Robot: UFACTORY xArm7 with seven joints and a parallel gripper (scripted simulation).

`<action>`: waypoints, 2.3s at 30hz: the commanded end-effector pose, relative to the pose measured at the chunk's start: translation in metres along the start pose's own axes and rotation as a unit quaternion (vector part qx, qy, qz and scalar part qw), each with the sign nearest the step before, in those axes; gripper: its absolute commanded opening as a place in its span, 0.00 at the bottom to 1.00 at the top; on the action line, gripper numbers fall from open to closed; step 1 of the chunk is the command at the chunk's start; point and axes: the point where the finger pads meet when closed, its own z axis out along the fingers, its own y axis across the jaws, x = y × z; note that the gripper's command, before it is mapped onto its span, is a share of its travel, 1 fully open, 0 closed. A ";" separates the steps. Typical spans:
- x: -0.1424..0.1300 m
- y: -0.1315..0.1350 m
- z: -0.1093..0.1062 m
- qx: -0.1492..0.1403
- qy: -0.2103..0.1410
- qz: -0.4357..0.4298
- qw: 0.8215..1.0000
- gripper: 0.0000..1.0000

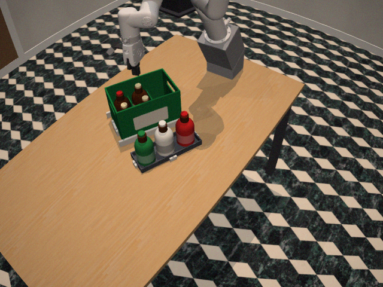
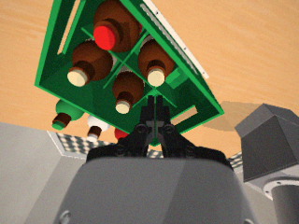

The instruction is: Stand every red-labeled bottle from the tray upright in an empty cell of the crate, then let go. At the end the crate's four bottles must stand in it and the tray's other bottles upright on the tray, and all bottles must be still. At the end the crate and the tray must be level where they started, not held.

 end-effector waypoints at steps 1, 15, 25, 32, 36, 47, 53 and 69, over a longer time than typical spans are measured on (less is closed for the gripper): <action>0.001 -0.001 -0.001 0.001 0.001 0.000 1.000 0.00; -0.007 -0.009 -0.001 0.002 0.000 -0.002 1.000 0.00; -0.121 -0.072 -0.002 0.003 -0.003 -0.036 0.999 0.00; -0.190 -0.088 -0.001 0.002 0.001 -0.047 0.999 0.65; -0.230 -0.101 -0.002 0.002 0.001 -0.047 0.999 0.65; -0.242 -0.106 -0.003 0.002 0.001 -0.047 0.999 0.65; -0.242 -0.106 -0.003 0.002 0.001 -0.047 0.999 0.65; -0.242 -0.106 -0.003 0.002 0.001 -0.047 0.999 0.65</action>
